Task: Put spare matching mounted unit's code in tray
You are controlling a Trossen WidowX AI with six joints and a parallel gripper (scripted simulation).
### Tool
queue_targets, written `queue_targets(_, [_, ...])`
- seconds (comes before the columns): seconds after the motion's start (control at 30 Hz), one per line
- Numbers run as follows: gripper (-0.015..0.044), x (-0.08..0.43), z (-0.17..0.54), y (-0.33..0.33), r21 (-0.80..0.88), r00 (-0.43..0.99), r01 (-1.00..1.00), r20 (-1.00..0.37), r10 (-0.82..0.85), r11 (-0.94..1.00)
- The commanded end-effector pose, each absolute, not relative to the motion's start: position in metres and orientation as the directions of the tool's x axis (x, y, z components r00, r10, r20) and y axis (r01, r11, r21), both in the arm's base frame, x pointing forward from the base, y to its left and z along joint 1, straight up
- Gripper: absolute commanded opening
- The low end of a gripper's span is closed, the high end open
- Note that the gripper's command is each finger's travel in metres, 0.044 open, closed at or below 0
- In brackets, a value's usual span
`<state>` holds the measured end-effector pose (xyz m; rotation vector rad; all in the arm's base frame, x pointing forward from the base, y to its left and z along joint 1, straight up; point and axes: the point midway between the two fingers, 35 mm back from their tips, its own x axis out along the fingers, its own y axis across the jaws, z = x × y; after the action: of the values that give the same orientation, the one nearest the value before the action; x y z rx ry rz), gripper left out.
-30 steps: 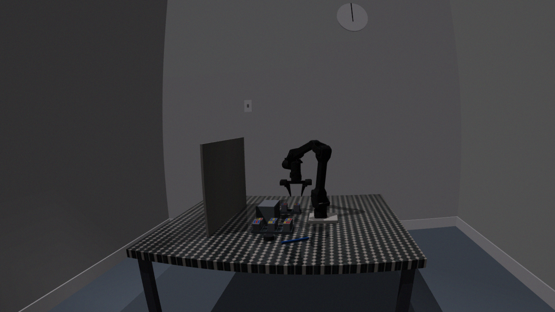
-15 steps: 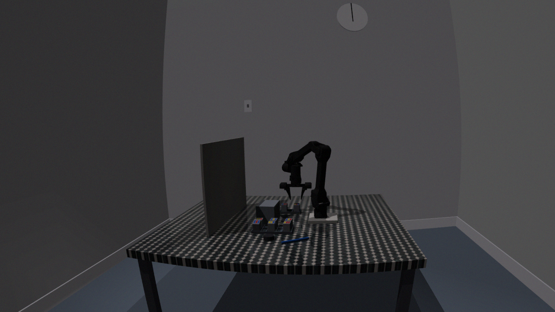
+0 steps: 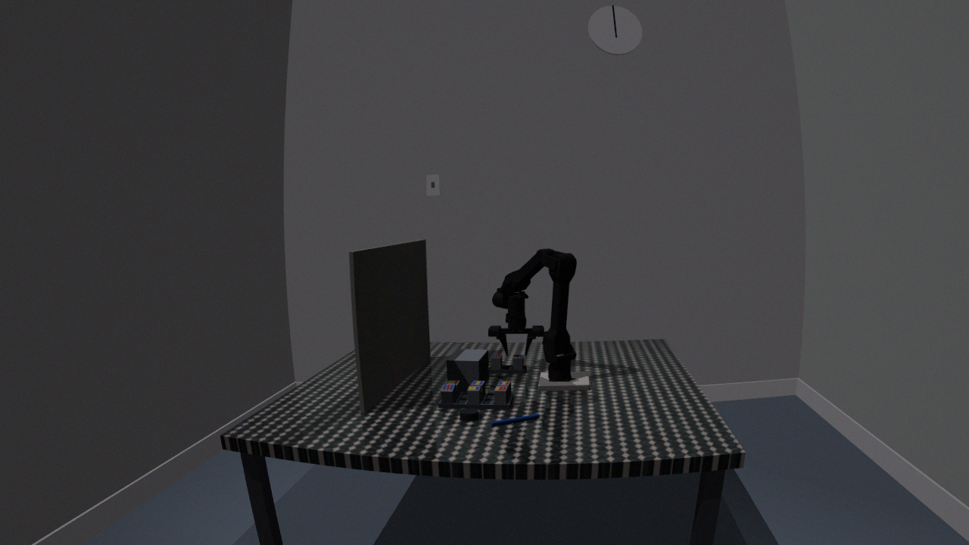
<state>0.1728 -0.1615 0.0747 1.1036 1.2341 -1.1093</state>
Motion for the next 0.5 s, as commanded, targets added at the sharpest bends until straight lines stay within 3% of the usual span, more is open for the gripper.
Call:
queue_targets(0.0, [0.0300,0.171,0.065,-0.160,0.009,0.011,0.992,-1.000,-0.014,0.124])
queue_targets(0.47, [0.0300,0.169,0.042,-0.158,0.009,0.011,0.992,-1.000,-0.013,0.124])
